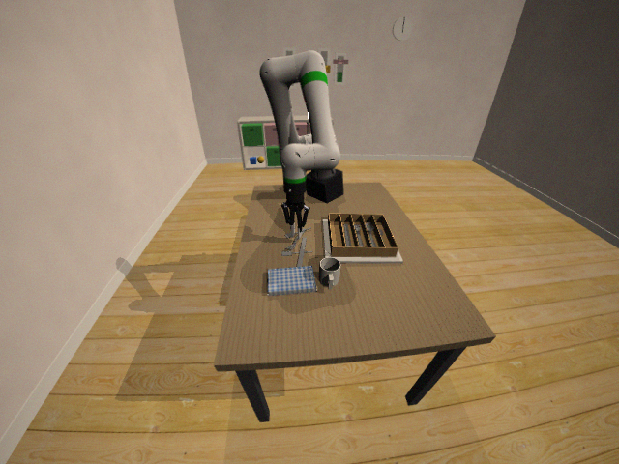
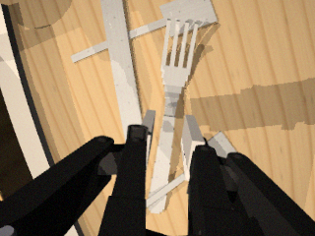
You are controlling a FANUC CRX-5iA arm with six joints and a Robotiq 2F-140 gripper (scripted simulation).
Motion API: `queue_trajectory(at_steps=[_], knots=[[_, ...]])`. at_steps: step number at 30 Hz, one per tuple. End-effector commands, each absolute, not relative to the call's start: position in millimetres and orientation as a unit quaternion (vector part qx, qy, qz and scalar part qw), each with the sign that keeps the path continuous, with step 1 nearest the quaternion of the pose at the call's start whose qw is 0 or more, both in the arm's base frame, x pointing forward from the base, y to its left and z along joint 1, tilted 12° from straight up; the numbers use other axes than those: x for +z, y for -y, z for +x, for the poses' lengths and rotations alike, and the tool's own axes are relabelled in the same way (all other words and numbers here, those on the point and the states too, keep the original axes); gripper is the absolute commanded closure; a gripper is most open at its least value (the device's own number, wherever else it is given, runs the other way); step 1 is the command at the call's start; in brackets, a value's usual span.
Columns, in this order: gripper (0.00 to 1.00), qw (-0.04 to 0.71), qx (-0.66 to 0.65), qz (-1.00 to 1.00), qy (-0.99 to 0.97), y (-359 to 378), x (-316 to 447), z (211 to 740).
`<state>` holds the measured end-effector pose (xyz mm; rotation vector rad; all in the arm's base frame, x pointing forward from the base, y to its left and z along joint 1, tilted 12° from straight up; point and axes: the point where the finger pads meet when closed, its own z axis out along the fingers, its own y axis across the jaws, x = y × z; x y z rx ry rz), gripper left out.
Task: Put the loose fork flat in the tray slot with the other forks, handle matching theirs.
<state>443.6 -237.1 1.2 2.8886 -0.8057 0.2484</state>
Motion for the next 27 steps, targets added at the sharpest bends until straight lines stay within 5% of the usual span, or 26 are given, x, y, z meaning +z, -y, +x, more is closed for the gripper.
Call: queue_trajectory(at_steps=[1,27], knots=[[0.83,0.066,0.083,0.958,0.267,237,0,444],[0.83,0.066,0.083,0.958,0.267,241,-22,447]])
